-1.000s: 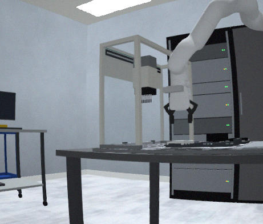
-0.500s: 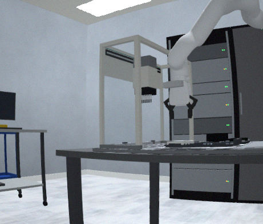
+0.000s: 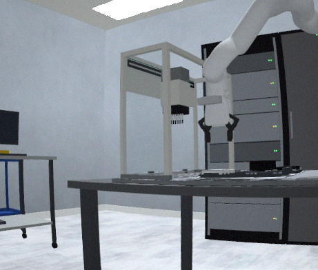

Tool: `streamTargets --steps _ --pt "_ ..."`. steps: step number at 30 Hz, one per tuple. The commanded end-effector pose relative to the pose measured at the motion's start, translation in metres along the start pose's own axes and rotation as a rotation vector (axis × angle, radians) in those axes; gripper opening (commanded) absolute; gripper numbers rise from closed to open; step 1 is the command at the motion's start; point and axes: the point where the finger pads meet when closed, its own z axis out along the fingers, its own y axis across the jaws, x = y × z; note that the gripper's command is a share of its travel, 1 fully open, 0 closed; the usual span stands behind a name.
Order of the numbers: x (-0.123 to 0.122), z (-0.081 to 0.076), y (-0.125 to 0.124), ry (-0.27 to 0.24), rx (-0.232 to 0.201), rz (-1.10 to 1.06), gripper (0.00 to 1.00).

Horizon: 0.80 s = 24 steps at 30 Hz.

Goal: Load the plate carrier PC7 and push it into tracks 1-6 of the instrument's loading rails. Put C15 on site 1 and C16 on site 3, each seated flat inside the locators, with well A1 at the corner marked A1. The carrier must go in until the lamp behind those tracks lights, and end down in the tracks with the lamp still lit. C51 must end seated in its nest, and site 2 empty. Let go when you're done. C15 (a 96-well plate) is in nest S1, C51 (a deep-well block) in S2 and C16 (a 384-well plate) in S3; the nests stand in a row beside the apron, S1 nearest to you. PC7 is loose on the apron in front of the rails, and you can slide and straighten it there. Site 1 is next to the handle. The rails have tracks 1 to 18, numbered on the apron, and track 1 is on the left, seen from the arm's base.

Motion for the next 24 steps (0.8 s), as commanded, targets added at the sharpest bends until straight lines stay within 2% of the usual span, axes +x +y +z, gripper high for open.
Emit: streamTargets --steps 1,24 --pt "-0.009 -0.001 -0.01 0.0 -0.002 -0.002 1.0" --pt "-0.079 -0.001 -0.088 0.0 -0.002 -0.002 1.0"
